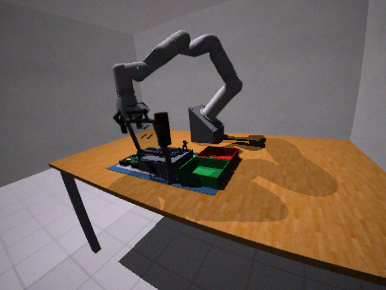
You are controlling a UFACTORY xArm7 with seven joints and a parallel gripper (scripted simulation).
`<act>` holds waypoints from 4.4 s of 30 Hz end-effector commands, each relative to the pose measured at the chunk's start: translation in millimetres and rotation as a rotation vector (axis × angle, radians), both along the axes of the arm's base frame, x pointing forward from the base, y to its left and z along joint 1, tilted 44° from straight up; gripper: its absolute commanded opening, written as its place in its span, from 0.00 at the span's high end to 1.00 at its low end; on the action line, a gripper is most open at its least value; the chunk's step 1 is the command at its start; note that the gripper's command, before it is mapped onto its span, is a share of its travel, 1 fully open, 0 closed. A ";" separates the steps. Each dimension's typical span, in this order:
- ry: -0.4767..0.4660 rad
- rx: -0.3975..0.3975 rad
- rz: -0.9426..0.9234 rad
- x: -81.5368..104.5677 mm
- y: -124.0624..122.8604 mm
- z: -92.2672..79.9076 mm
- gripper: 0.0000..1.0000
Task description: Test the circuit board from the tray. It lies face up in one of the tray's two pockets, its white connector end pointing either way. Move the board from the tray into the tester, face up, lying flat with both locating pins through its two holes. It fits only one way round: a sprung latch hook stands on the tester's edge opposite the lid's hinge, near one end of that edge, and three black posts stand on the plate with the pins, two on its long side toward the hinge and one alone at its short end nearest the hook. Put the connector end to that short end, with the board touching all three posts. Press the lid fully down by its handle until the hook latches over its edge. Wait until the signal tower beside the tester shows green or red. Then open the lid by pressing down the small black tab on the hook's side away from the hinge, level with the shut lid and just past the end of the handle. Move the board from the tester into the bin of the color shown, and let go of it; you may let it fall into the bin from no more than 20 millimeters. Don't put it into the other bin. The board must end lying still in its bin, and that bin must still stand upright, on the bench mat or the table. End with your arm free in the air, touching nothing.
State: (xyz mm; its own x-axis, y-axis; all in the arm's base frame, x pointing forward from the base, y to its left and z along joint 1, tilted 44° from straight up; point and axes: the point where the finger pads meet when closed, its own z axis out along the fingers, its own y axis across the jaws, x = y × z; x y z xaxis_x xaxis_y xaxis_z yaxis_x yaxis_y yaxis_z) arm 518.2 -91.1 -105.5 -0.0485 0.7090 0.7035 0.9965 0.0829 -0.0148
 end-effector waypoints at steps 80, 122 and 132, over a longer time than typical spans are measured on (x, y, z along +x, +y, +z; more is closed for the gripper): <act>-0.007 -0.006 -0.006 -3.8 97.3 -104.6 0.00; -0.006 -0.006 -0.006 -4.1 101.4 -108.9 0.11; -0.006 -0.006 -0.006 -4.1 101.4 -108.9 0.15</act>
State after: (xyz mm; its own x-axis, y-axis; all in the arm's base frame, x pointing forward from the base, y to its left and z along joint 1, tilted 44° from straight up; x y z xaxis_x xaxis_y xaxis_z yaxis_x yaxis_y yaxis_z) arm 512.2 12.9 -215.3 -0.0485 0.7111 0.7014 0.9967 0.0797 -0.0119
